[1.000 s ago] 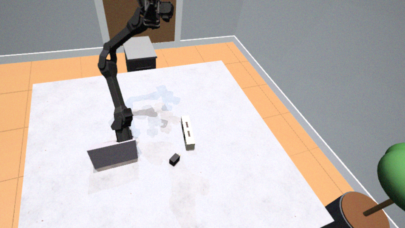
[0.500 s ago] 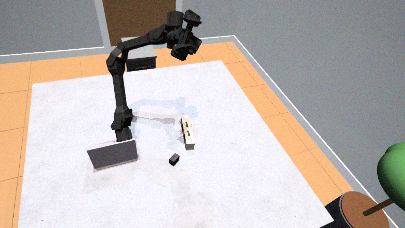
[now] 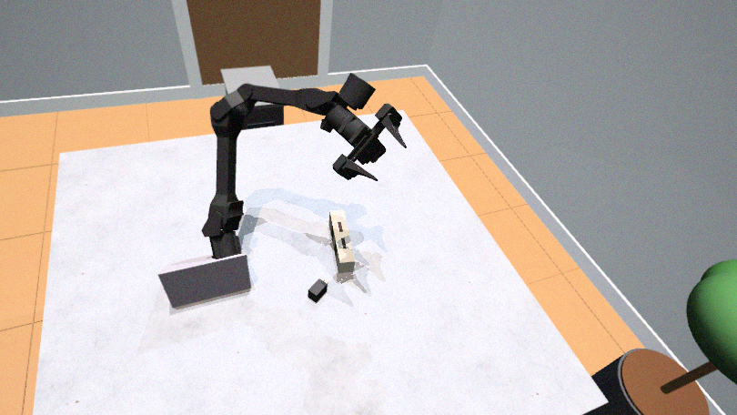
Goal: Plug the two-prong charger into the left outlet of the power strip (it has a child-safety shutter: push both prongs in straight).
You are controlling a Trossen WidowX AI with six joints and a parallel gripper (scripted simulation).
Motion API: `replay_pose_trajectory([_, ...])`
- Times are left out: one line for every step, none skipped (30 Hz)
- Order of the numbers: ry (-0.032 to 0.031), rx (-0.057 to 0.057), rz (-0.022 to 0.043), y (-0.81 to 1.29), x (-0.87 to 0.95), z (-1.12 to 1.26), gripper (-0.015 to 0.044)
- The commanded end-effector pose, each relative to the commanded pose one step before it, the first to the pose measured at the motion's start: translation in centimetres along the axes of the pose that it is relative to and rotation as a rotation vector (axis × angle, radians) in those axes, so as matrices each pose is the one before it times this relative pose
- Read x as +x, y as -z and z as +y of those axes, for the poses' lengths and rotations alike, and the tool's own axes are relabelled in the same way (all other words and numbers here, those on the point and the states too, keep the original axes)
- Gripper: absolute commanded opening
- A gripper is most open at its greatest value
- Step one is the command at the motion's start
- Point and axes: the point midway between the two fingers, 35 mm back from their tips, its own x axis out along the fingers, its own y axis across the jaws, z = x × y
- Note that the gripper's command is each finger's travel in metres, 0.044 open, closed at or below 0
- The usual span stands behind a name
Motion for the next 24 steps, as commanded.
replay_pose_trajectory([-0.10963, -0.0127, -0.09948, -2.596, 2.257, 3.529, 0.0440])
replay_pose_trajectory([-0.02889, -0.0019, -0.02651, -0.620, 0.624, 0.881, 0.0440])
replay_pose_trajectory([-0.02926, -0.0011, -0.02637, -0.599, 0.628, 0.881, 0.0440])
replay_pose_trajectory([-0.02961, -0.0004, -0.02620, -0.579, 0.632, 0.880, 0.0440])
replay_pose_trajectory([-0.02997, 0.0004, -0.02606, -0.558, 0.635, 0.879, 0.0440])
replay_pose_trajectory([-0.03029, 0.0011, -0.02590, -0.537, 0.638, 0.877, 0.0440])
replay_pose_trajectory([-0.03060, 0.0019, -0.02573, -0.517, 0.640, 0.876, 0.0440])
replay_pose_trajectory([-0.03088, 0.0026, -0.02556, -0.496, 0.642, 0.873, 0.0440])
replay_pose_trajectory([-0.03115, 0.0034, -0.02538, -0.475, 0.643, 0.870, 0.0440])
replay_pose_trajectory([-0.03140, 0.0042, -0.02521, -0.454, 0.644, 0.867, 0.0440])
replay_pose_trajectory([-0.03163, 0.0050, -0.02503, -0.434, 0.644, 0.863, 0.0440])
replay_pose_trajectory([-0.03184, 0.0057, -0.02484, -0.413, 0.644, 0.859, 0.0440])
replay_pose_trajectory([-0.03203, 0.0065, -0.02466, -0.392, 0.643, 0.854, 0.0440])
replay_pose_trajectory([-0.03220, 0.0073, -0.02446, -0.372, 0.641, 0.849, 0.0440])
replay_pose_trajectory([-0.03236, 0.0080, -0.02428, -0.352, 0.640, 0.843, 0.0440])
replay_pose_trajectory([-0.03250, 0.0088, -0.02409, -0.332, 0.638, 0.837, 0.0440])
replay_pose_trajectory([-0.03261, 0.0096, -0.02389, -0.312, 0.635, 0.831, 0.0440])
replay_pose_trajectory([-0.03271, 0.0103, -0.02370, -0.292, 0.632, 0.824, 0.0440])
replay_pose_trajectory([-0.03279, 0.0111, -0.02350, -0.272, 0.629, 0.817, 0.0440])
replay_pose_trajectory([-0.03285, 0.0119, -0.02331, -0.253, 0.625, 0.809, 0.0440])
replay_pose_trajectory([-0.03289, 0.0126, -0.02311, -0.234, 0.620, 0.801, 0.0440])
replay_pose_trajectory([-0.03291, 0.0134, -0.02292, -0.216, 0.615, 0.792, 0.0440])
replay_pose_trajectory([-0.03291, 0.0141, -0.02273, -0.197, 0.610, 0.783, 0.0440])
replay_pose_trajectory([-0.03076, 0.0139, -0.02104, -0.163, 0.574, 0.702, 0.0440])
